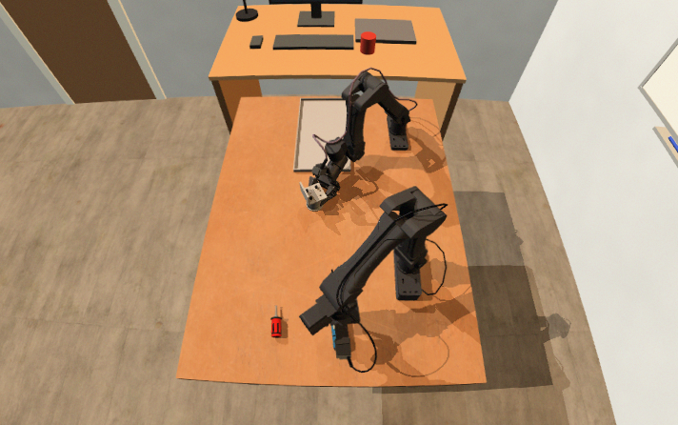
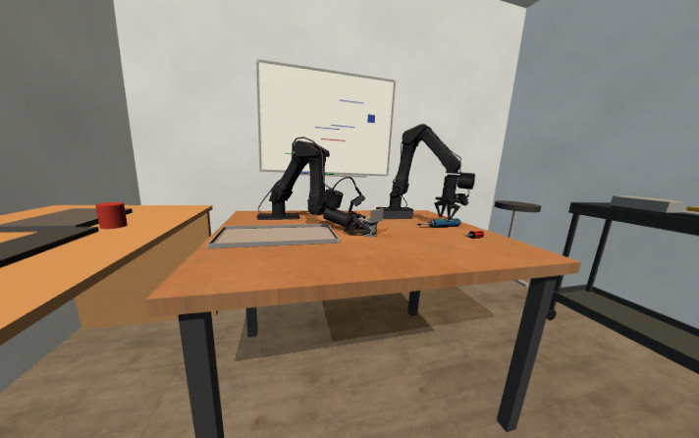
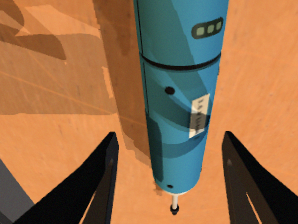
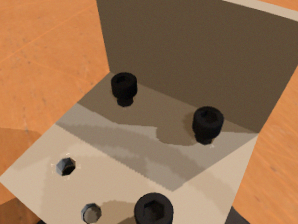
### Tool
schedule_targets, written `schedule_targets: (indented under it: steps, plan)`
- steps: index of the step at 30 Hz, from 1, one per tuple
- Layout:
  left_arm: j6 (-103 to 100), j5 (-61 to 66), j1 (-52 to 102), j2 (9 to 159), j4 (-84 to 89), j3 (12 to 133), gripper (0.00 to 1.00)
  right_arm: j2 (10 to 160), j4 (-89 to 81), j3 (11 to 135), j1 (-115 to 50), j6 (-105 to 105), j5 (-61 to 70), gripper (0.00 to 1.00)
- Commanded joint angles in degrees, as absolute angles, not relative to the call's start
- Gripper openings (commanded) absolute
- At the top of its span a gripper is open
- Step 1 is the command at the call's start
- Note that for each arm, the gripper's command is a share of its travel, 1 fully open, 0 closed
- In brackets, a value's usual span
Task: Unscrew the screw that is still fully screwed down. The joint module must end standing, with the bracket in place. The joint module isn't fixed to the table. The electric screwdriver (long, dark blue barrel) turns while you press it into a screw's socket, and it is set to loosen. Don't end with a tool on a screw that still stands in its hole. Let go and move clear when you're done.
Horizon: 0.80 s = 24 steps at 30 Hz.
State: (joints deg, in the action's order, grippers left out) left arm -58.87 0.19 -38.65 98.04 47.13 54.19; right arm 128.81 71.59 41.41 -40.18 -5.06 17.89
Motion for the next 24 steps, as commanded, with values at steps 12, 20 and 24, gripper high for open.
schedule_targets:
  steps: [12, 20, 24]
  plan:
    - [-58.98, -0.5, -38.88, 94.45, 52.46, 59.18, 0.65, 129.44, 70.46, 40.47, -40.51, -4.62, 18.3, 0.59]
    - [-58.97, -0.51, -38.89, 93.8, 54.05, 60.15, 0.65, 129.44, 70.46, 40.47, -40.51, -4.62, 18.3, 0.59]
    - [-58.96, -0.51, -38.9, 93.72, 54.53, 60.54, 0.65, 129.44, 70.46, 40.47, -40.51, -4.62, 18.3, 0.59]
